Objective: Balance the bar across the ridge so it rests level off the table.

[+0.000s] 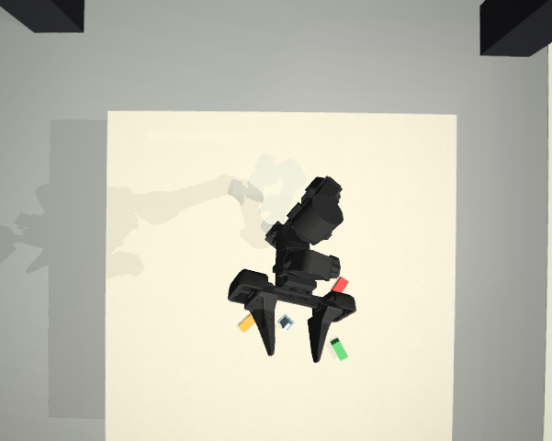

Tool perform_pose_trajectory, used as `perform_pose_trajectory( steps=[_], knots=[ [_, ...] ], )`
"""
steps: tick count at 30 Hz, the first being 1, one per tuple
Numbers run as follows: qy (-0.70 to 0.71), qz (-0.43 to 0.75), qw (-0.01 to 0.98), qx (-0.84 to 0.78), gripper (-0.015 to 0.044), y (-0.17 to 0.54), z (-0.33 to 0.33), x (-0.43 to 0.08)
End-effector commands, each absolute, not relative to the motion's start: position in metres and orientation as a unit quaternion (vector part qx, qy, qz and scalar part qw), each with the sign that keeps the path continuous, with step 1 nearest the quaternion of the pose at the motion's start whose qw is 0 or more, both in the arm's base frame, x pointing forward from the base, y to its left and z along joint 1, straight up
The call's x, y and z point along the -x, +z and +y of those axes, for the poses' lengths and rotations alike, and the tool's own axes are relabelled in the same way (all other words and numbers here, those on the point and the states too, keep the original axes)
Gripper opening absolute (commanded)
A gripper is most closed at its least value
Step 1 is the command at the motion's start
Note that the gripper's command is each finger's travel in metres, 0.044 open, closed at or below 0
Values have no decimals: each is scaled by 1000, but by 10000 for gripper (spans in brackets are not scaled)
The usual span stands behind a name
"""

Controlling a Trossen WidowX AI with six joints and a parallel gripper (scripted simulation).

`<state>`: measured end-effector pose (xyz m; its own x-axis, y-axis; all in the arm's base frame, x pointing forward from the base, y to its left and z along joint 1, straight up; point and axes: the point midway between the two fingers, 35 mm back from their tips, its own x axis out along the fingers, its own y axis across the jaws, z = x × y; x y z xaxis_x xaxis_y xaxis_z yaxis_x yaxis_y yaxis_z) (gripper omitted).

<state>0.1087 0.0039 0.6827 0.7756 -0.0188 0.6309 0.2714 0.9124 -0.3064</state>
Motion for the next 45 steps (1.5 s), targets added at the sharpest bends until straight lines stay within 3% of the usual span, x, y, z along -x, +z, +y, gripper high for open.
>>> perform_pose_trajectory(
  steps=[1,13,26,45],
  knots=[
    [-88,-281,943,156,315,665,-27,-144],
    [-103,-117,988,-10,315,583,-100,-244],
    [-132,68,982,-118,315,467,-139,-319],
    [-196,373,867,-266,315,271,-140,-362]
  ],
)
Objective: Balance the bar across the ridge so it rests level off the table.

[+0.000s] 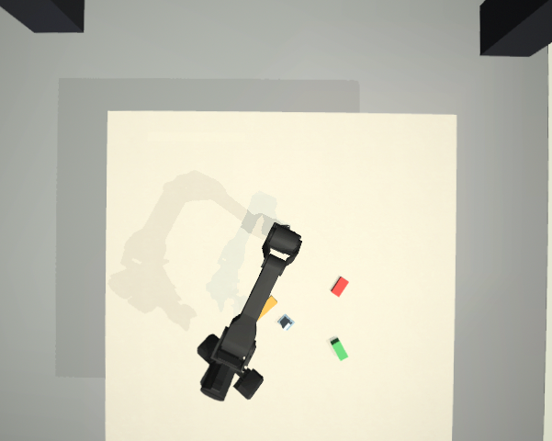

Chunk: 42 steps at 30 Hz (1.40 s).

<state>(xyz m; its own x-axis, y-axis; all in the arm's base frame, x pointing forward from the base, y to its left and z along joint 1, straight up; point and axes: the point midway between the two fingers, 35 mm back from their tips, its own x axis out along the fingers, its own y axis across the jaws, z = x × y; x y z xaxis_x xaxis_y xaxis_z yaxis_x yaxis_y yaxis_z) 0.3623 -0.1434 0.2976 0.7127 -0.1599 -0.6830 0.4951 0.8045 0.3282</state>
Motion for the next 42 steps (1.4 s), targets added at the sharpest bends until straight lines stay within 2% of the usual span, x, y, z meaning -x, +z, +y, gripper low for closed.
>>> perform_pose_trajectory(
  steps=[1,19,32,42],
  knots=[
    [-200,388,858,-271,315,261,-139,-362],
    [-282,633,663,-285,315,123,-104,-317],
    [-283,635,660,-285,315,78,-104,-318],
    [-283,635,660,-285,315,70,-104,-319]
  ],
)
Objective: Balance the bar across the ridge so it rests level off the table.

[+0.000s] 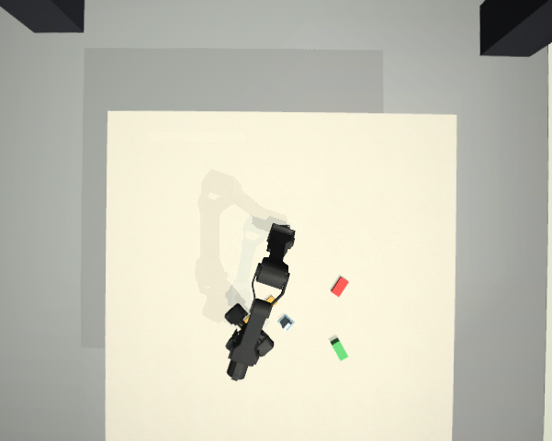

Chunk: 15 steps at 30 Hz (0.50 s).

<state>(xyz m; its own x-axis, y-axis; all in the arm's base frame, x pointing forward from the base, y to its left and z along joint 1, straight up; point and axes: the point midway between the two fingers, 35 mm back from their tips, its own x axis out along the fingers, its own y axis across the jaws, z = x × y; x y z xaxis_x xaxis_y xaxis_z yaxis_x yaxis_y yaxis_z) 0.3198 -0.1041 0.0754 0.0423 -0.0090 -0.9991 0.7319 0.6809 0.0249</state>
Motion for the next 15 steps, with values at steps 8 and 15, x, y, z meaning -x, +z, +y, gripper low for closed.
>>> perform_pose_trajectory(
  steps=[8,15],
  knots=[
    [-283,635,660,-285,315,57,-104,-319],
    [-283,635,660,-285,315,51,-104,-319]
  ],
)
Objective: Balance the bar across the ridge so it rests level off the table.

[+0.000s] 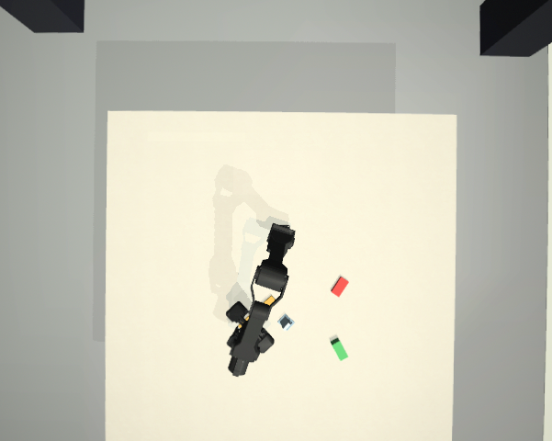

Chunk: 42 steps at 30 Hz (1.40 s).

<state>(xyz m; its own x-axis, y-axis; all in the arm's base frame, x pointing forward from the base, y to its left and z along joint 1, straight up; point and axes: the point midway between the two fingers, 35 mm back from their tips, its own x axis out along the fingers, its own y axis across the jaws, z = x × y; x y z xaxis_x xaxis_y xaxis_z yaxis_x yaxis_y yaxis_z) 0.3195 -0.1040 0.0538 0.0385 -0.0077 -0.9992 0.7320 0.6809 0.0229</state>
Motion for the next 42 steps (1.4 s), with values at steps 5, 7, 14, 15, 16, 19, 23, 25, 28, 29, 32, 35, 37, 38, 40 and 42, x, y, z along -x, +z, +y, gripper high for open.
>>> perform_pose_trajectory(
  steps=[5,7,14,15,16,19,23,25,28,29,32,35,37,38,40,42],
  knots=[
    [-283,635,660,-285,315,51,-104,-319],
    [-283,635,660,-285,315,51,-104,-319],
    [-280,636,660,-285,210,52,-104,-319],
    [-280,636,660,-285,184,52,-104,-319],
    [-280,636,660,-285,157,52,-104,-319],
    [-280,636,660,-285,138,52,-104,-319],
    [-280,636,660,-285,111,52,-104,-319],
    [-280,636,660,-285,78,52,-104,-319],
    [-280,636,660,-285,0,58,-104,-320],
    [-280,636,661,-285,0,60,-104,-320],
    [-280,636,661,-285,0,68,-105,-321],
    [-280,635,661,-285,0,76,-105,-321],
    [-280,635,661,-285,0,81,-105,-322],
    [-281,635,661,-285,0,84,-105,-322],
    [-281,635,661,-285,0,89,-105,-322],
    [-281,635,661,-285,0,94,-105,-322]
  ],
)
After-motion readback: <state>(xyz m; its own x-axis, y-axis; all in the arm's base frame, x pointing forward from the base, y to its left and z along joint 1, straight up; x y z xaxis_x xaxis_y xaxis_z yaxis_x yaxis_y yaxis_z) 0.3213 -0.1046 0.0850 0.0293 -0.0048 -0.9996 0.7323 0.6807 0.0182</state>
